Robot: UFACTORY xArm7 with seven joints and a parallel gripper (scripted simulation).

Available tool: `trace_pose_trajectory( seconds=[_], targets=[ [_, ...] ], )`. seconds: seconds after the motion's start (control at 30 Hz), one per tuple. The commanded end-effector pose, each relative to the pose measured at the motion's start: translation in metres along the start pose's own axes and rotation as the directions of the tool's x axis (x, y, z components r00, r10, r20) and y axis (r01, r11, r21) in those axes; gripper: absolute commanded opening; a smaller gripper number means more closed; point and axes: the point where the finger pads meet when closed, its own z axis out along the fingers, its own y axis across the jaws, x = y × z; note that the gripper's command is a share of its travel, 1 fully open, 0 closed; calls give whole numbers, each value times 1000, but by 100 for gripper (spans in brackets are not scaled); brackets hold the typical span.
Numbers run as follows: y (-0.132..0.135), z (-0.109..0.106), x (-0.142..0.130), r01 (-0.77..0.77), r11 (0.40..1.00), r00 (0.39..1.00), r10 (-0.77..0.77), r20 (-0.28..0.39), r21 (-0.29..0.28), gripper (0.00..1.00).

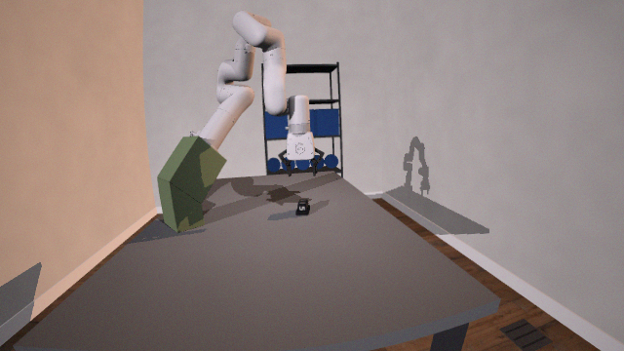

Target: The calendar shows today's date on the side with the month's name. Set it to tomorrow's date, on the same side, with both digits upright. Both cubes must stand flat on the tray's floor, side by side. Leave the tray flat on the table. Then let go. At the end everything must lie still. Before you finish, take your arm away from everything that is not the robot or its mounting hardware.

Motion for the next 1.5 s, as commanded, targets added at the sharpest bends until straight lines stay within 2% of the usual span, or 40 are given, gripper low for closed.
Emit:
trace_pose_trajectory(
  seconds=[0.0, 0.6, 0.67, 0.77, 0.8, 0.83, 0.93, 1.03, 1.3, 1.47],
  targets=[
    [-2, 0, -2, -4, 1000, 1000, 4, 3, 3, 100],
    [-8, 3, -6, -19, 1000, 1000, 19, -2, 6, 100],
    [-23, 9, -15, -57, 998, 998, 57, -14, 13, 100],
    [-61, 19, -36, -151, 988, 988, 151, -25, 20, 100],
    [-61, 19, -36, -151, 988, 988, 151, -25, 20, 100],
    [-74, 20, -44, -185, 983, 982, 185, -23, 19, 100],
    [-87, 21, -51, -217, 976, 976, 217, -19, 17, 100],
    [-112, 20, -67, -282, 959, 959, 282, -2, 6, 100],
    [-117, 20, -70, -295, 955, 955, 295, 3, 3, 100],
    [-117, 28, -70, -296, 955, 955, 296, 3, 3, 100]
  ],
)
